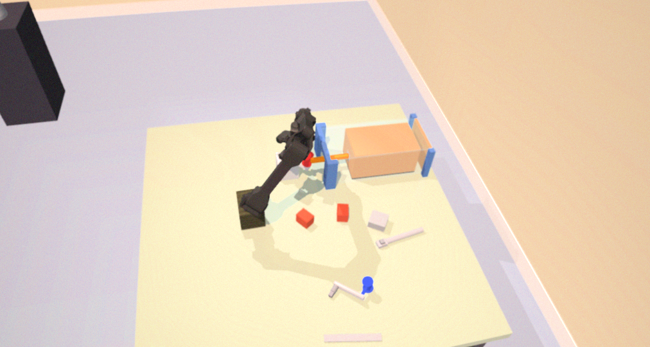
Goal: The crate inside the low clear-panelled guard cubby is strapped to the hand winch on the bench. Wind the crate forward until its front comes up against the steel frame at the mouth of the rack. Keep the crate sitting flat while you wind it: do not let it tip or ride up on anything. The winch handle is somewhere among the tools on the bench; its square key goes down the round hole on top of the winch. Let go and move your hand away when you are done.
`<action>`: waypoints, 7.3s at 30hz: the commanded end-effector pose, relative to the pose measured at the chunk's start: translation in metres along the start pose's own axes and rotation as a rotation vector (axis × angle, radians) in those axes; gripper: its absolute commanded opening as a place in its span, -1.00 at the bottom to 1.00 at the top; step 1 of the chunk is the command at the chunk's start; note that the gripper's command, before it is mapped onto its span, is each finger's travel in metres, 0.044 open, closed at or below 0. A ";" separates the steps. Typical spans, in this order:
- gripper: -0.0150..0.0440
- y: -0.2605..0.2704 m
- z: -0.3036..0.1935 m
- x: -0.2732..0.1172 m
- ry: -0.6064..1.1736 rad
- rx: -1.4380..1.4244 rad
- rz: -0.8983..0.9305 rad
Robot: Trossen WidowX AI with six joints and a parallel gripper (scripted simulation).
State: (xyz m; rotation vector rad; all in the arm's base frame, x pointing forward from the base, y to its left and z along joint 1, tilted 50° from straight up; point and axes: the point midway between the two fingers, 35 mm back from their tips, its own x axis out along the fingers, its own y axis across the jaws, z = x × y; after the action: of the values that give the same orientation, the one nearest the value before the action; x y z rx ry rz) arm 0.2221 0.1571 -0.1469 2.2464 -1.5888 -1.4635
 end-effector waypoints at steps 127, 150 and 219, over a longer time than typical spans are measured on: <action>-0.49 0.019 0.010 0.021 0.094 0.415 0.019; -0.49 0.024 0.012 0.025 0.094 0.496 0.022; -0.49 0.022 0.012 0.025 0.094 0.454 0.020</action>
State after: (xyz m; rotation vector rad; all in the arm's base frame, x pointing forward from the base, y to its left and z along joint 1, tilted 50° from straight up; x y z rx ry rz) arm 0.1988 0.1361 -0.1570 2.4744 -2.0689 -1.0433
